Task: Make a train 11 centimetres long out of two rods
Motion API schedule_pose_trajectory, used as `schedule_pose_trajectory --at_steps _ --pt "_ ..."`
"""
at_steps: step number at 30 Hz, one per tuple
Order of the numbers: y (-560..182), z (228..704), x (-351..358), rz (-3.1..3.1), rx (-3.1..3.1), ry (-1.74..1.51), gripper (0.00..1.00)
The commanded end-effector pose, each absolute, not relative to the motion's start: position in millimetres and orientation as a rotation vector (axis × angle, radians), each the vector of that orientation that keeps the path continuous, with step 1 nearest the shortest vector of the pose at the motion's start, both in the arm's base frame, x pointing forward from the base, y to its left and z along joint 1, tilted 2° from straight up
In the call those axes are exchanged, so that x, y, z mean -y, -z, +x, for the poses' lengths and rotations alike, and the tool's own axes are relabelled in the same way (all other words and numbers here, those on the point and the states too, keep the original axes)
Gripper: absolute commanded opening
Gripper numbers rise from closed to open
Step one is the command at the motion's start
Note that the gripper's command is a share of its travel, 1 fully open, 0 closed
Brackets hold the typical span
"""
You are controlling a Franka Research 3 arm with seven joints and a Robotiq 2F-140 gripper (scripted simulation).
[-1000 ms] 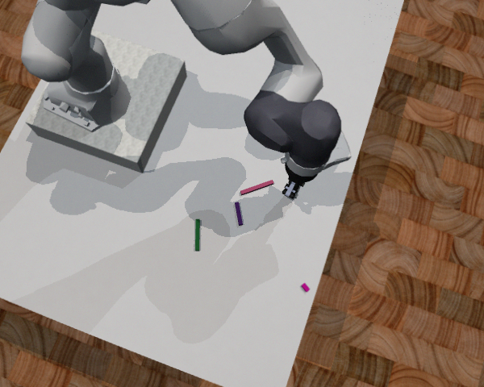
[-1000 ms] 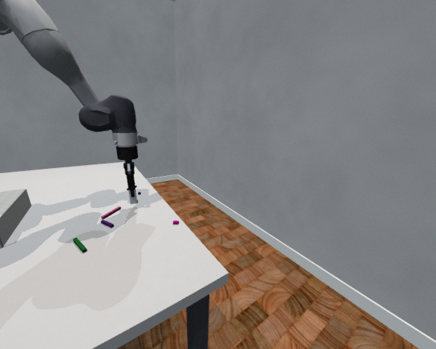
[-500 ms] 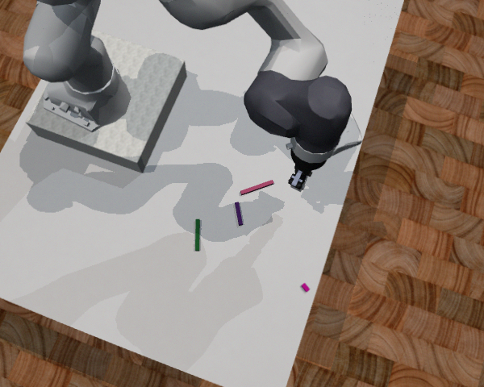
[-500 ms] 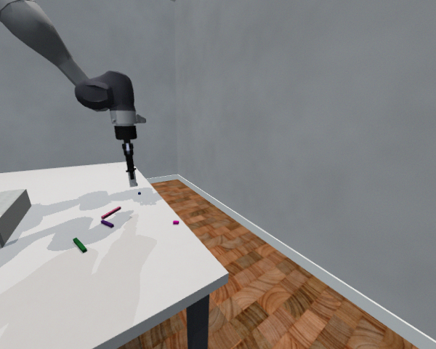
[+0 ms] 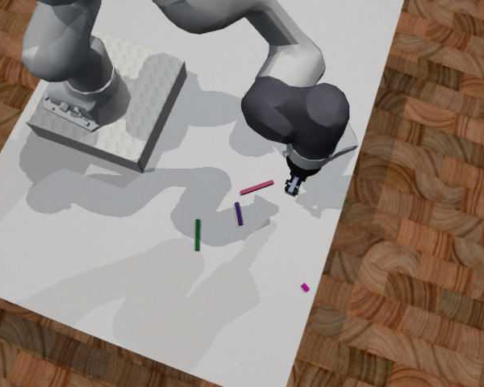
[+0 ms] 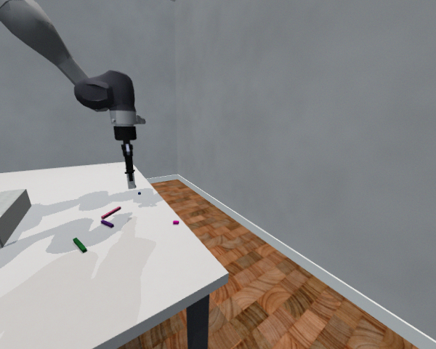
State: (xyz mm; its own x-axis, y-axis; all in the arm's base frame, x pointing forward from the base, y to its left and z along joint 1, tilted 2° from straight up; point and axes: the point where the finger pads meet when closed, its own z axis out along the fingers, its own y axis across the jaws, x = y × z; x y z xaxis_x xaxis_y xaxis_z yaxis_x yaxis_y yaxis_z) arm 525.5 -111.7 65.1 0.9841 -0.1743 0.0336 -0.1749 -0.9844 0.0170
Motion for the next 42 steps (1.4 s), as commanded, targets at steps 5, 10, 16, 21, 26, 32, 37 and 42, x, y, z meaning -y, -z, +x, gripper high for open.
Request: schedule_pose_trajectory --at_steps 5,10,16,21,26,32,37,42 --pt "-65.0 523.4 124.1 3.128 -0.065 -0.040 0.12" --pt "-65.2 522.5 131.3 3.123 -0.174 -0.039 0.12" --pt "-65.3 521.3 139.8 3.112 -0.303 -0.038 0.12" --pt "-65.4 520.3 146.5 3.100 -0.405 -0.037 0.12" --pt "-65.6 519.2 153.5 3.083 -0.511 -0.036 0.12" --pt "-65.7 517.7 161.9 3.059 -0.637 -0.035 0.12" --pt "-65.8 516.4 168.5 3.036 -0.736 -0.035 0.12" --pt "-66.0 514.9 175.6 3.007 -0.841 -0.034 0.12"
